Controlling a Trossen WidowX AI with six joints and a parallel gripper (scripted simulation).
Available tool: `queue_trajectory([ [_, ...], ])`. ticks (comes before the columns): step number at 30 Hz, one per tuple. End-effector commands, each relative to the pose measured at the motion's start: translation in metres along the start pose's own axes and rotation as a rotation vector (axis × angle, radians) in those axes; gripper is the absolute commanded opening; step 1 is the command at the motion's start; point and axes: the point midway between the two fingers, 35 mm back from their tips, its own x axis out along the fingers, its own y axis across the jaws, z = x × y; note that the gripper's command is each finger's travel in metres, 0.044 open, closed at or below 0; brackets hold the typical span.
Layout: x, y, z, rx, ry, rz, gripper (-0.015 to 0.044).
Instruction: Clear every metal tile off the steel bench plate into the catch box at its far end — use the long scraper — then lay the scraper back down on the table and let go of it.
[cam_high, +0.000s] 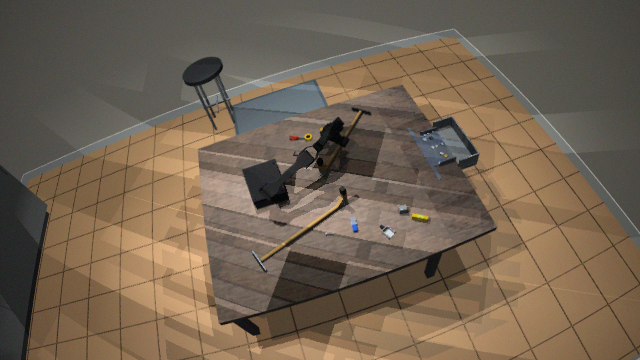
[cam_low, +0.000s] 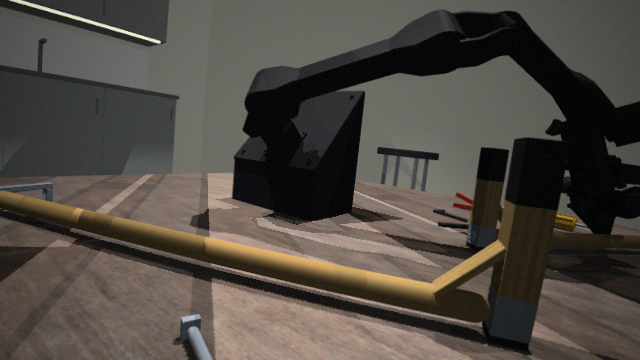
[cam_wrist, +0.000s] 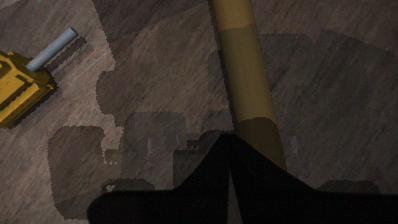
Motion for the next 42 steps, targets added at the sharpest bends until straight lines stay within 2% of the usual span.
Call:
queue_trajectory([
  [1, 0.004, -0.007, -0.001, 0.003, 0.006, 0.000, 0.0000],
  [21, 0.007, -0.026, 0.001, 0.003, 0.007, -0.002, 0.0000],
  [38, -0.051, -0.019, 0.030, 0.013, -0.020, -0.009, 0.0000],
  [42, -0.054, -0.019, 0.031, 0.014, -0.021, -0.009, 0.0000],
])
